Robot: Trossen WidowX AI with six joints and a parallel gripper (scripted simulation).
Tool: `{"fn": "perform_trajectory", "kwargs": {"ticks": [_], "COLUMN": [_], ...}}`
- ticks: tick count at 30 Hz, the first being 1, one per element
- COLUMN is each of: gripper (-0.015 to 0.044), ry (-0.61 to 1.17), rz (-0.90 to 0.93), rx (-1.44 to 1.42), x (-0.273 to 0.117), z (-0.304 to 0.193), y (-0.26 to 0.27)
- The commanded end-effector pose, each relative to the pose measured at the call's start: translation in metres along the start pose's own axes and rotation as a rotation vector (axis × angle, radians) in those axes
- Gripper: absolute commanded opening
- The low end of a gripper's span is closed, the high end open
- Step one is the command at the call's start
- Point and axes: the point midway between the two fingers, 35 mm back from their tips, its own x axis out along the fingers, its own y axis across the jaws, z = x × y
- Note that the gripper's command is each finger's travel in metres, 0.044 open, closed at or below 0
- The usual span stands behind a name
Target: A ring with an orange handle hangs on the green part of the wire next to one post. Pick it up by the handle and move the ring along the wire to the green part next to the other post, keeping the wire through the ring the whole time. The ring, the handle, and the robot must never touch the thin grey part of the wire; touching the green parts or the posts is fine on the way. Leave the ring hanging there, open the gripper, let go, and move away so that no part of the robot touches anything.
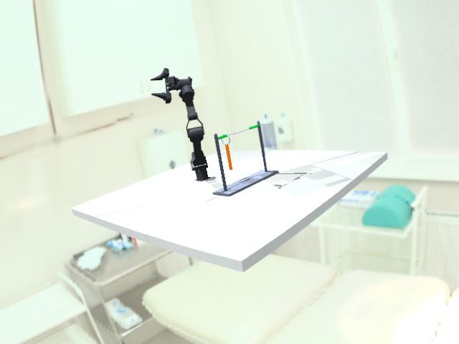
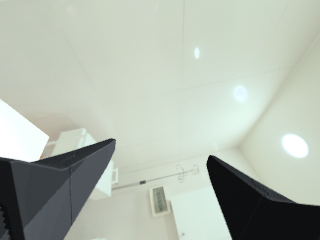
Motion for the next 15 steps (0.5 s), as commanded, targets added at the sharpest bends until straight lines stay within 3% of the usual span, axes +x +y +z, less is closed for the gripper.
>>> {"fn": "perform_trajectory", "kwargs": {"ticks": [1, 9, 15], "gripper": [0.0374, 0.0164, 0.016], "ry": [0.001, 0.116, 0.277], "rz": [-0.002, -0.105, -0.214], "rx": [-0.001, -0.005, 0.024], "x": [0.0, 0.004, -0.007], "z": [0.0, -0.037, -0.088], "y": [0.0, -0.02, -0.039]}}
